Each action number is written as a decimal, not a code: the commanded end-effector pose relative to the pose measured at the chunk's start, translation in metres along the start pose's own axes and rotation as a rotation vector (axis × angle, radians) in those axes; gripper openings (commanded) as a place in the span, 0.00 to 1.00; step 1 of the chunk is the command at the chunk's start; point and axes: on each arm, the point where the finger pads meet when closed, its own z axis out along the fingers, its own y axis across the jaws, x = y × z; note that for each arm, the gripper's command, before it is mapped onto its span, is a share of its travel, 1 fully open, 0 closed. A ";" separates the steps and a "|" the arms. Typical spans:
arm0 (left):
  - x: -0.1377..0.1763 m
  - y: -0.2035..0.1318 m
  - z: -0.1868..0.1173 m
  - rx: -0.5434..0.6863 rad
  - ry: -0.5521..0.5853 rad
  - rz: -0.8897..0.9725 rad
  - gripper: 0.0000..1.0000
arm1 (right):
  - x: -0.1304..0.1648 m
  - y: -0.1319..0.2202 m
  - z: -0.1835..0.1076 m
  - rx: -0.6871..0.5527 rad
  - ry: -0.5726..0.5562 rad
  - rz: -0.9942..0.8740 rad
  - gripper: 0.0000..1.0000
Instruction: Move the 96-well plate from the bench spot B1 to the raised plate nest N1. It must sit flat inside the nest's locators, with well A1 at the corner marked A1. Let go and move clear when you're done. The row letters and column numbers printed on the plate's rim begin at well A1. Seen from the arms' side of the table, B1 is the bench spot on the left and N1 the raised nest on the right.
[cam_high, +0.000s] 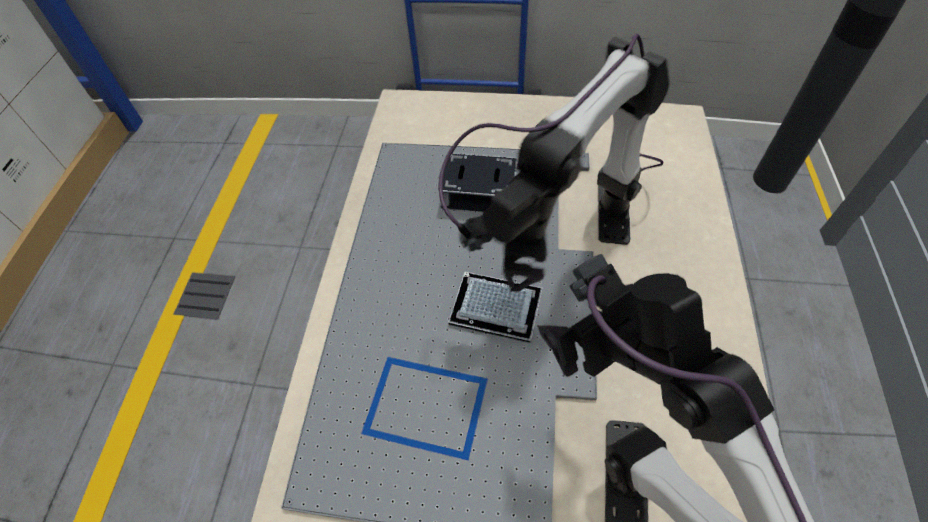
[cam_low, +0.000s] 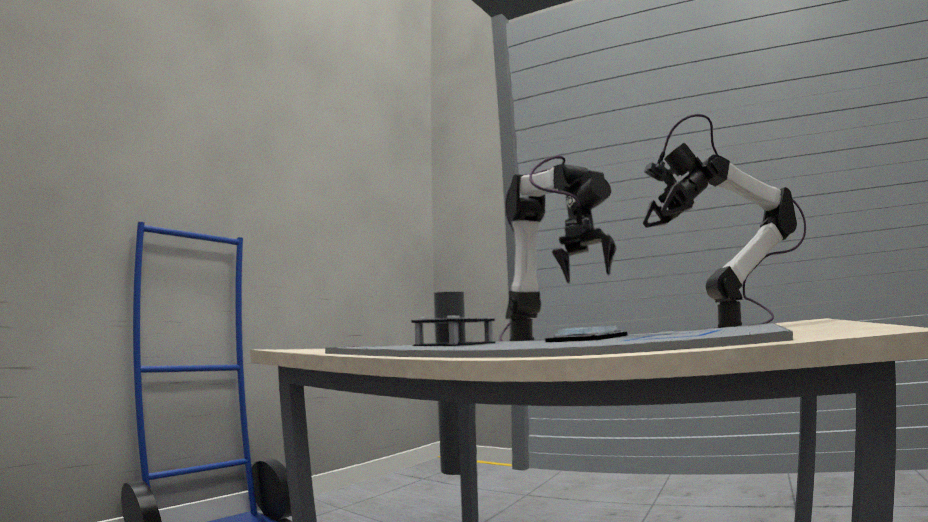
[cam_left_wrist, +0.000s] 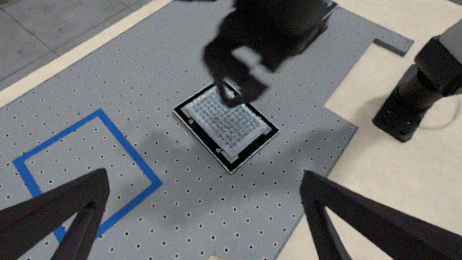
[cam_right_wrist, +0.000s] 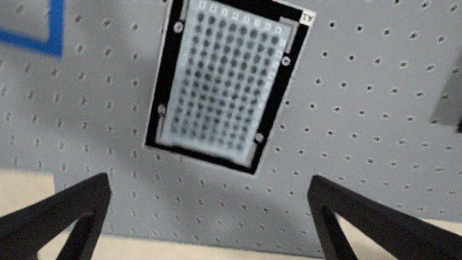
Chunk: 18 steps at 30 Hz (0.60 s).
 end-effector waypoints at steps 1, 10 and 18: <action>0.000 0.000 0.000 -0.002 -0.019 0.002 1.00 | -0.010 0.003 0.023 0.039 0.079 0.124 1.00; 0.011 0.002 0.004 -0.014 -0.004 0.002 1.00 | -0.023 0.002 0.064 0.098 0.140 0.208 1.00; 0.017 0.002 0.007 -0.019 -0.007 -0.007 1.00 | -0.016 -0.005 0.082 0.126 0.162 0.200 1.00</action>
